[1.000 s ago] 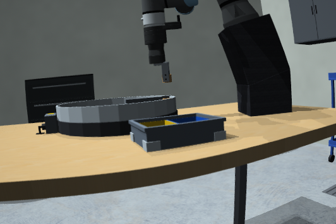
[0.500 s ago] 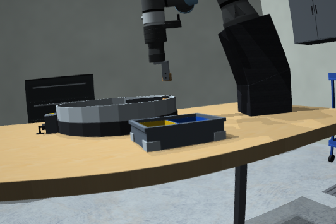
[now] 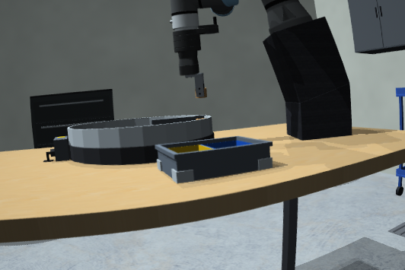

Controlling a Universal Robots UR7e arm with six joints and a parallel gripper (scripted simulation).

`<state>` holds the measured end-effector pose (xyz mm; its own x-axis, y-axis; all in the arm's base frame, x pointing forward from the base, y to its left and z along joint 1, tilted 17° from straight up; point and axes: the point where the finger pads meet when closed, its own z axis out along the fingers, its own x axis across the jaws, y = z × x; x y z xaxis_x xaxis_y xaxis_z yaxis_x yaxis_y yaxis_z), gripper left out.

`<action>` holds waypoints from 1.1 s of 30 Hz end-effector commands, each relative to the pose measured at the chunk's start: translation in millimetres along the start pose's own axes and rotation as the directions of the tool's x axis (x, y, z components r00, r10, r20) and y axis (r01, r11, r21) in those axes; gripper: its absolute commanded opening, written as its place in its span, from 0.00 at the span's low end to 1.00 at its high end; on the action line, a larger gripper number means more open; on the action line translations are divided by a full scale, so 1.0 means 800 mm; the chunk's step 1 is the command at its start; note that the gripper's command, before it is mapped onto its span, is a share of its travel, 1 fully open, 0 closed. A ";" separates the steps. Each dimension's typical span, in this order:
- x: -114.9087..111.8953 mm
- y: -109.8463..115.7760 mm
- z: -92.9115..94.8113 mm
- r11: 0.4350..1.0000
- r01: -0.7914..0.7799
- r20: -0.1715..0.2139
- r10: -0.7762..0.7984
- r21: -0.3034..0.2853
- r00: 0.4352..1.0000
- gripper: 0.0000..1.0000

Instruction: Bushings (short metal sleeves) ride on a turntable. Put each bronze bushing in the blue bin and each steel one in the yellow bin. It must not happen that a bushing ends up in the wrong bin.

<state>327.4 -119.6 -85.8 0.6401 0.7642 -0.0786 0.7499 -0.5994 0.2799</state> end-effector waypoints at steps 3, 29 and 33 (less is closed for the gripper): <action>-0.002 0.000 0.000 0.992 0.122 -0.125 -0.123 -0.019 0.984 0.00; -0.001 0.000 0.000 0.997 0.073 -0.076 -0.074 -0.010 0.994 0.00; -0.001 0.000 0.000 0.994 0.109 -0.112 -0.110 -0.016 0.988 0.00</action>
<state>327.5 -119.5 -85.8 0.6399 0.7644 -0.0784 0.7501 -0.5992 0.2797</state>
